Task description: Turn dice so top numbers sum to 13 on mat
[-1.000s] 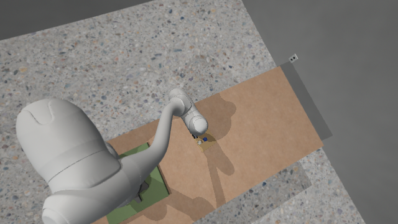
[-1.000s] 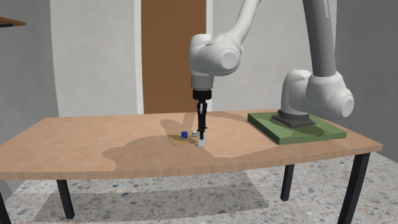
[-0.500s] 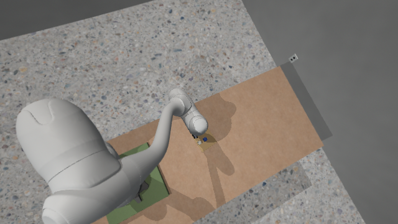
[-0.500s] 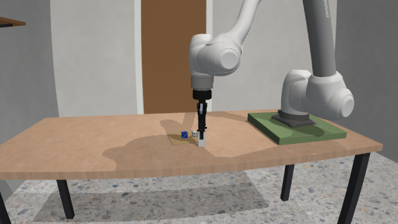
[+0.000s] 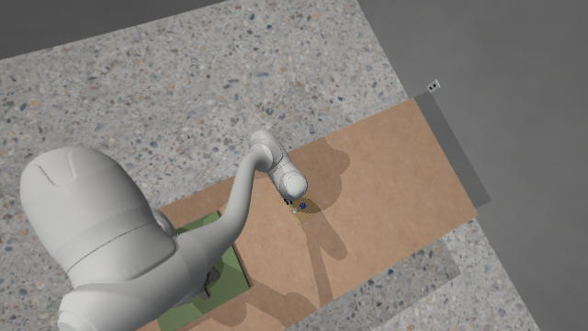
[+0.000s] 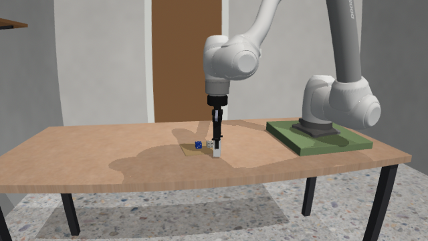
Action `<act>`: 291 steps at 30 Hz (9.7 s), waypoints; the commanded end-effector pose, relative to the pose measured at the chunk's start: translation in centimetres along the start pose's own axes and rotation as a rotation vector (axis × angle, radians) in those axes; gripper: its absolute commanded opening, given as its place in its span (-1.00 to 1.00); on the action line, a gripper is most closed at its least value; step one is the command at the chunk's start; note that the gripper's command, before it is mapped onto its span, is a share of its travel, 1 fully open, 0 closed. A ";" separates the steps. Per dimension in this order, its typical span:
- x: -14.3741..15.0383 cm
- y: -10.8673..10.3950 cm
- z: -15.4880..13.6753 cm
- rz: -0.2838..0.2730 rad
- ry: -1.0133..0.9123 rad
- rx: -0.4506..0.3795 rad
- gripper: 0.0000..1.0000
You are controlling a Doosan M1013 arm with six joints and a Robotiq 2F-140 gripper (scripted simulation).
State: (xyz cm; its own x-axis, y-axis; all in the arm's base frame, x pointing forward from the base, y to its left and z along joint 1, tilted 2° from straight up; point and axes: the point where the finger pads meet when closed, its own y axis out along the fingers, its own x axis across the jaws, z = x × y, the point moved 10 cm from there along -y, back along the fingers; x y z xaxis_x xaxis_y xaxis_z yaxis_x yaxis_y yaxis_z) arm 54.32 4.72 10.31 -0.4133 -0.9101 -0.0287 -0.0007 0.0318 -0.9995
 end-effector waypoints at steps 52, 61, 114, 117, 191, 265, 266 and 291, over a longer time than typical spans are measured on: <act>-1.7 -9.2 1.6 0.000 0.696 0.000 -0.75; -2.4 -9.0 2.2 0.000 0.973 0.000 -0.75; -2.8 -7.9 3.4 0.243 2.066 -0.124 -0.75; -2.0 -7.5 2.9 0.325 2.054 -0.182 -0.75; 4.5 4.1 -0.7 1.101 1.832 -0.654 -0.75; 4.5 6.4 -0.7 1.101 1.832 -0.654 -0.75; 4.5 6.4 -0.7 1.101 1.832 -0.654 -0.75; 4.5 6.5 -0.7 1.101 1.832 -0.654 -0.75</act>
State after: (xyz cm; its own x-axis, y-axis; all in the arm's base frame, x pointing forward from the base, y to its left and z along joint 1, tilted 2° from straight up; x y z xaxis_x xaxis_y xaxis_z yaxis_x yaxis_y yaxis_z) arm 51.82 1.15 3.70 -0.6019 0.7982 0.0261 0.7046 0.5462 -0.4529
